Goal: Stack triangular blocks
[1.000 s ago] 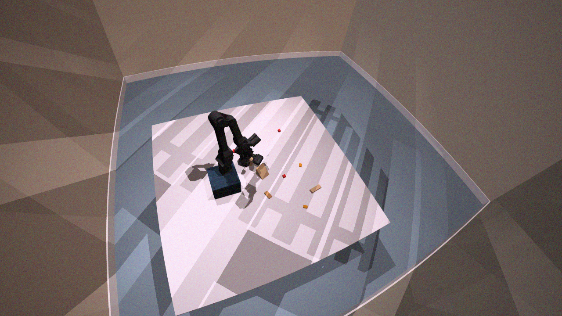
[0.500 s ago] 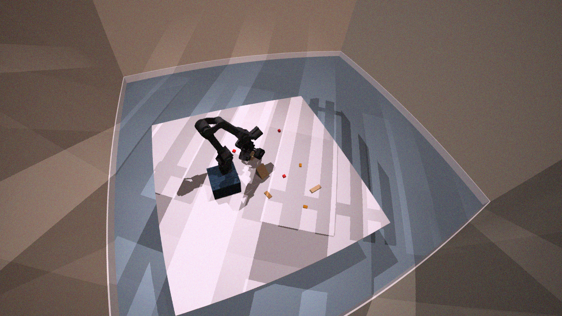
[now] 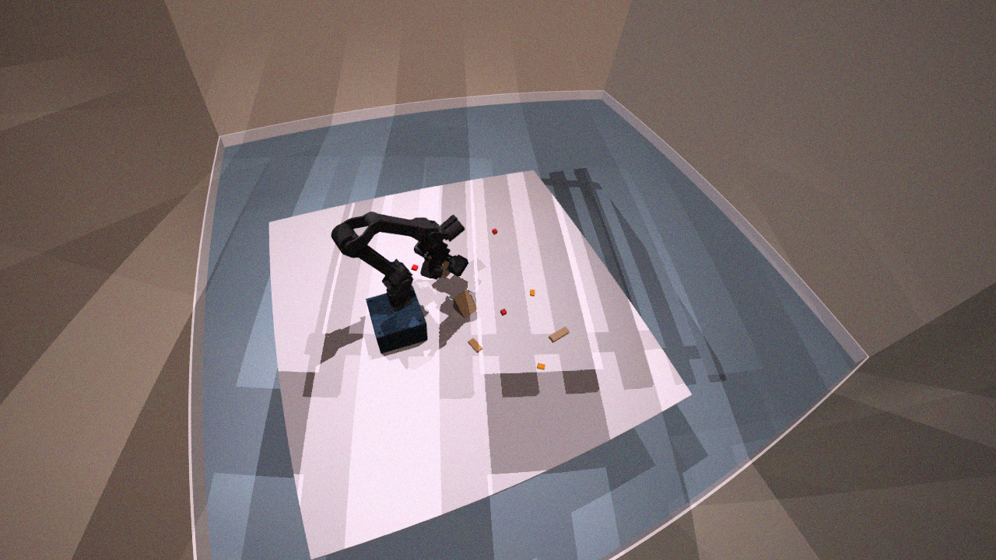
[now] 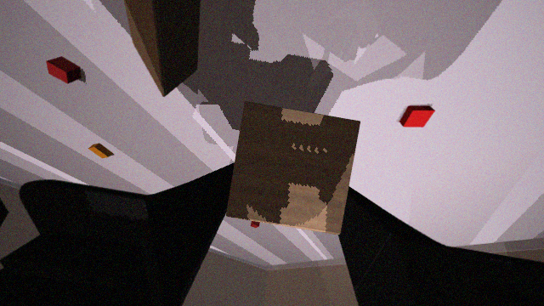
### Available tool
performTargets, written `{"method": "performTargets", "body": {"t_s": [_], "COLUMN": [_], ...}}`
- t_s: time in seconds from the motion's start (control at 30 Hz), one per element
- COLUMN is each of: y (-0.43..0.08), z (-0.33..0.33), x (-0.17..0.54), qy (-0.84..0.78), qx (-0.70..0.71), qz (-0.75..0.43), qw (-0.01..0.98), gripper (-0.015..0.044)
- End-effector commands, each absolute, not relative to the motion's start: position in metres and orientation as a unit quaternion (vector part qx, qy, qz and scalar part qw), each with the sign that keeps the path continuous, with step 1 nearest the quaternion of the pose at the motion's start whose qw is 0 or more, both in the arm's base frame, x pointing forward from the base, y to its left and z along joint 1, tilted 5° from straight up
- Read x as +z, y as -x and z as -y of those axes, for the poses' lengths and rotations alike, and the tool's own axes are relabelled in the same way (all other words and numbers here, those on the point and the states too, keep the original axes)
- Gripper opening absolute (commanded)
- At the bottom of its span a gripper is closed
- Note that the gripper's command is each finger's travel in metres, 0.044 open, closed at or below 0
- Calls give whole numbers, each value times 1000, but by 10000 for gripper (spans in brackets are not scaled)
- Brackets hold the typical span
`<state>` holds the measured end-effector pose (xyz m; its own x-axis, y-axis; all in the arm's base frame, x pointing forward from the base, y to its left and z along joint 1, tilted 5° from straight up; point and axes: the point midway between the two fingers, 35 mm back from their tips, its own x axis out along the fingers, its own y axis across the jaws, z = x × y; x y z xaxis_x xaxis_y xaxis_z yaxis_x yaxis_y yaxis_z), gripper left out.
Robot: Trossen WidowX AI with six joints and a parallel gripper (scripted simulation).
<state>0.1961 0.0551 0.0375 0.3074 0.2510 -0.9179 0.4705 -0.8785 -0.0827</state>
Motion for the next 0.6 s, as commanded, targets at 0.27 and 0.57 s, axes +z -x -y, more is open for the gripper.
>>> {"method": "performTargets", "body": {"t_s": [0.27, 0.57], "y": [-196, -197], "z": [-55, -55], "x": [38, 38], "qy": [-789, -749], "qx": [-530, -494], "qz": [-268, -352], "qw": [158, 268], "gripper": [0, 0]}}
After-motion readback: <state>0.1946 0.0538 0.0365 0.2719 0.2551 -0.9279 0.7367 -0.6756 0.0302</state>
